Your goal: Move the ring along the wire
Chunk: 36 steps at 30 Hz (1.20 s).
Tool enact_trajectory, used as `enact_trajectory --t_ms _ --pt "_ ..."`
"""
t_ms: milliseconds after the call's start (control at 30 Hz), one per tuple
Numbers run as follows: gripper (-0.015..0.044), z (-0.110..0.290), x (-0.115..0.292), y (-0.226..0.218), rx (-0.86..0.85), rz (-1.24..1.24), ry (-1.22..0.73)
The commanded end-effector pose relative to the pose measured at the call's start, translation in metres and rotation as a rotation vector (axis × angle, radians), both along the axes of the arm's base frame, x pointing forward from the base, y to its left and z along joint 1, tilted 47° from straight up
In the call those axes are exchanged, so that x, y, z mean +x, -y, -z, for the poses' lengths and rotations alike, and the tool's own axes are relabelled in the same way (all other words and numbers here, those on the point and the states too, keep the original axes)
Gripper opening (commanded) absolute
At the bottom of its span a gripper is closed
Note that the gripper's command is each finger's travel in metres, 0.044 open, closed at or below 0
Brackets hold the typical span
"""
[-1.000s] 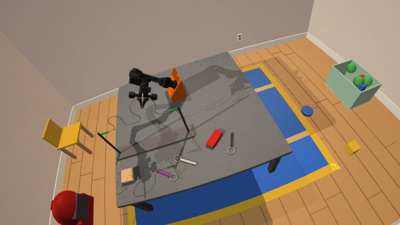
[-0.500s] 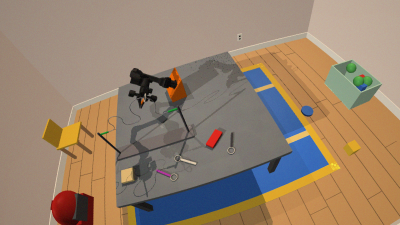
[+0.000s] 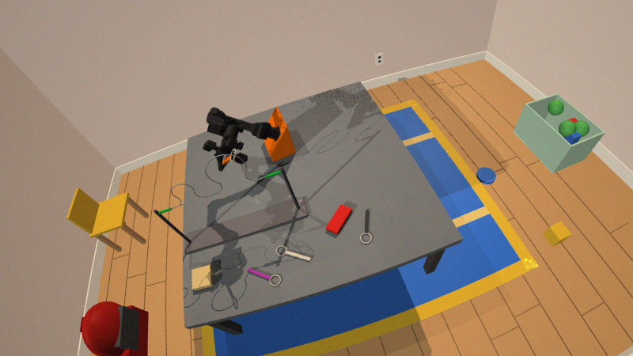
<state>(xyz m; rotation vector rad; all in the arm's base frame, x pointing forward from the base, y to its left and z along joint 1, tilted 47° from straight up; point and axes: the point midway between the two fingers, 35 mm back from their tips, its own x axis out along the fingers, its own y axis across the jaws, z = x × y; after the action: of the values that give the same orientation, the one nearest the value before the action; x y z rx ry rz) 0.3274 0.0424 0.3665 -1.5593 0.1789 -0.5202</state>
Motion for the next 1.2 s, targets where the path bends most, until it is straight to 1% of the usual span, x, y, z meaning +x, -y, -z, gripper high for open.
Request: enact_trajectory --t_ms 0,1167 --pt "-0.0150 0.000 0.001 -0.001 -0.057 0.002 0.000" --pt "-0.0150 -0.012 -0.001 -0.004 -0.491 0.040 0.026"
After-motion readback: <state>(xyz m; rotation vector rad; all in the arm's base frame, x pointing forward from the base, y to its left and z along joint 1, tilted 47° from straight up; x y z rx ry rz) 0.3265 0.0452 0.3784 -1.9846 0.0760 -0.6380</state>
